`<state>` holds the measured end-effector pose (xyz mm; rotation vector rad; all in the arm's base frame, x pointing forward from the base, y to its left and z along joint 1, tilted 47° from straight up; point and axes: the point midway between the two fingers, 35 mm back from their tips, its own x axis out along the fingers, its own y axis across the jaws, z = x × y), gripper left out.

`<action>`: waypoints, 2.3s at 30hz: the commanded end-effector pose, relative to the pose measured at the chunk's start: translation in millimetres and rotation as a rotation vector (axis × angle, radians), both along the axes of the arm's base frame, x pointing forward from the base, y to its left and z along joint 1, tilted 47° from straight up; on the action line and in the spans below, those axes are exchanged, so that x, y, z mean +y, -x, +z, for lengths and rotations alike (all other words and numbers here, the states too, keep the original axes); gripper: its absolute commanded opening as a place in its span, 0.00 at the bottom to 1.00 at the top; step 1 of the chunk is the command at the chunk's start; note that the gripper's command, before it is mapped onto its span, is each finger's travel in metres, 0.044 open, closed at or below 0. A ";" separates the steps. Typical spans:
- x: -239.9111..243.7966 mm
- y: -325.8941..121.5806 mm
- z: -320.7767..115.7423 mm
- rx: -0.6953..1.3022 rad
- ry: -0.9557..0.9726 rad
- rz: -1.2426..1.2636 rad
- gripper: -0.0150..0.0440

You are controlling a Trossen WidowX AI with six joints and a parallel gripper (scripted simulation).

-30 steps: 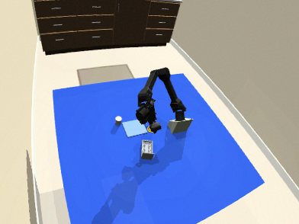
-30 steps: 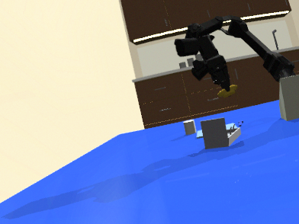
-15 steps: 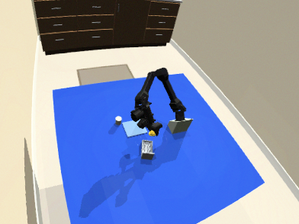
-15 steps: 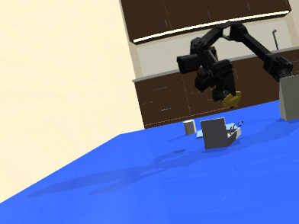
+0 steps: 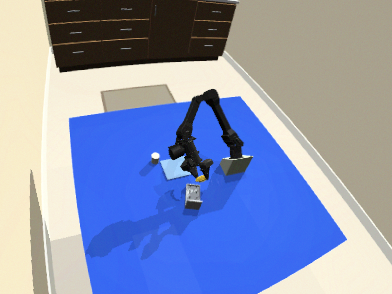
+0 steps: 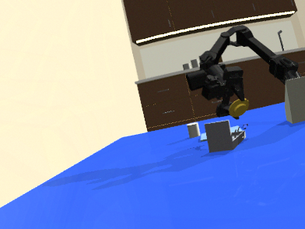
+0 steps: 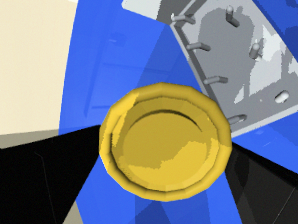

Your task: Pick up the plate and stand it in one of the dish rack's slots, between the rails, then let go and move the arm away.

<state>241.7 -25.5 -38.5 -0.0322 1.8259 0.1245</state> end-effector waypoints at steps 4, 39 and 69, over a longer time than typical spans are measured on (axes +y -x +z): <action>-3.7 2.8 -7.0 -0.071 -0.128 0.098 0.25; -33.2 4.4 -13.0 -0.734 -0.387 0.713 0.25; -39.8 -0.6 -13.8 -1.006 -0.264 0.988 0.25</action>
